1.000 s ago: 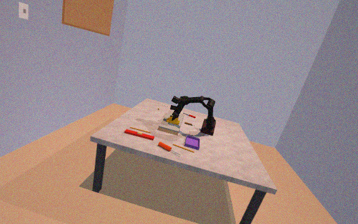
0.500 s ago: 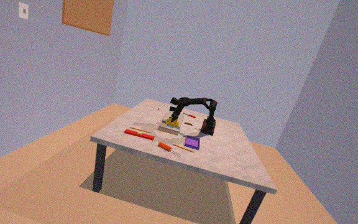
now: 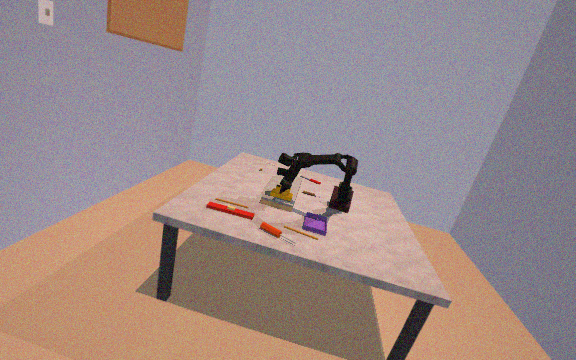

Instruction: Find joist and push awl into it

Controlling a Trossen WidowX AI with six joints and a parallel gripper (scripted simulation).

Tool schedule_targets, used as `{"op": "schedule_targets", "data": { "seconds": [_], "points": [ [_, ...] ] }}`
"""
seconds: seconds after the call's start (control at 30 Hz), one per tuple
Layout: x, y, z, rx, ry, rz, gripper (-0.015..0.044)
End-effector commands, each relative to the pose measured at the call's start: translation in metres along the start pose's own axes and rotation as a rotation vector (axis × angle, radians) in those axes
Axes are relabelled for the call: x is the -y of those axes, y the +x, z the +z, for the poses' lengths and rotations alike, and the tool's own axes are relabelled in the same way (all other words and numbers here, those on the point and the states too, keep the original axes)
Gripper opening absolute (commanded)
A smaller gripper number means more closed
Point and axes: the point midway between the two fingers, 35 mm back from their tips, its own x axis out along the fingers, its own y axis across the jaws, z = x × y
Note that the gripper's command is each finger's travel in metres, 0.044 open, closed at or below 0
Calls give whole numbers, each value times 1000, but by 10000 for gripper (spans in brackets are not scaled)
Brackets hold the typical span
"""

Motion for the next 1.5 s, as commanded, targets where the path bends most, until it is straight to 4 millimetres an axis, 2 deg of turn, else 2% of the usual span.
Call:
{"op": "schedule_targets", "data": {
  "seconds": [0.0, 0.53, 1.47],
  "points": [
    [-17, 0, -1, -5, -8, 14, 0],
    [-15, 0, -1, -5, -8, 14, 0],
    [75, 2, -1, -6, -8, 10, 0]
  ]
}}
